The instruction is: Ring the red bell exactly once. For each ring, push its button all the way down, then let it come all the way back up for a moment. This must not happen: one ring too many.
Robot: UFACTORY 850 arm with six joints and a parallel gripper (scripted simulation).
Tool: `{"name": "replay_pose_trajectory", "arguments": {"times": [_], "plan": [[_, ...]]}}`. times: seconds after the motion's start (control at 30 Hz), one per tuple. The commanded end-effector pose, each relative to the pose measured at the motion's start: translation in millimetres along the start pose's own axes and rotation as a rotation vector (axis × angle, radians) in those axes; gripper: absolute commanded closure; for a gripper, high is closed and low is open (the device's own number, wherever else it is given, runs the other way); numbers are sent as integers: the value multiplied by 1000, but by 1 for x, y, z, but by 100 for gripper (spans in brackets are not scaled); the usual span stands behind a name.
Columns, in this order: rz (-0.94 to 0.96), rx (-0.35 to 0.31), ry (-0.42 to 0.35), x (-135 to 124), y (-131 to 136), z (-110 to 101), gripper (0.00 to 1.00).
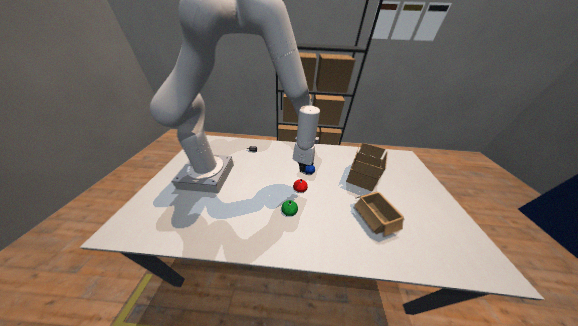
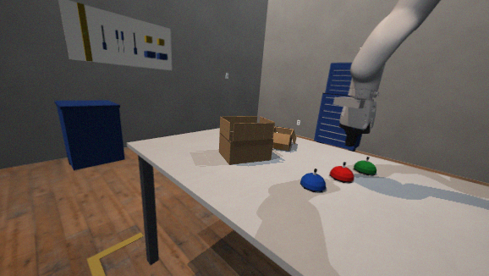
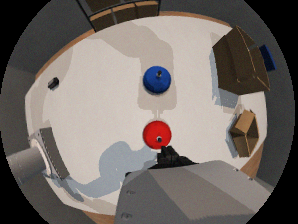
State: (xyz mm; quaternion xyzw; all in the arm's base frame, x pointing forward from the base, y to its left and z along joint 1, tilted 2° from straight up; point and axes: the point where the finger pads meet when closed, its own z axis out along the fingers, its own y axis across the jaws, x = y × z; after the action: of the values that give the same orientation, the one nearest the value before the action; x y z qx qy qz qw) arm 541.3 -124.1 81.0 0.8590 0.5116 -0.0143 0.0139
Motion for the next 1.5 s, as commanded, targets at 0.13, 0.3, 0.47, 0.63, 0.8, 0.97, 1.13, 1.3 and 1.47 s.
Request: {"name": "replay_pose_trajectory", "arguments": {"times": [0.13,0.3,0.47,0.63,0.8,0.97,1.13,1.3,1.47], "plan": [[0,0,2,0,1,1,100],[-1,3,5,0,1,3,100],[-1,3,5,1,1,11,100],[-1,3,5,1,1,18,100],[-1,3,5,2,1,26,100],[-1,3,5,2,1,36,100],[-1,3,5,3,1,45,100],[-1,3,5,3,1,50,100],[-1,3,5,3,1,56,100]]}}
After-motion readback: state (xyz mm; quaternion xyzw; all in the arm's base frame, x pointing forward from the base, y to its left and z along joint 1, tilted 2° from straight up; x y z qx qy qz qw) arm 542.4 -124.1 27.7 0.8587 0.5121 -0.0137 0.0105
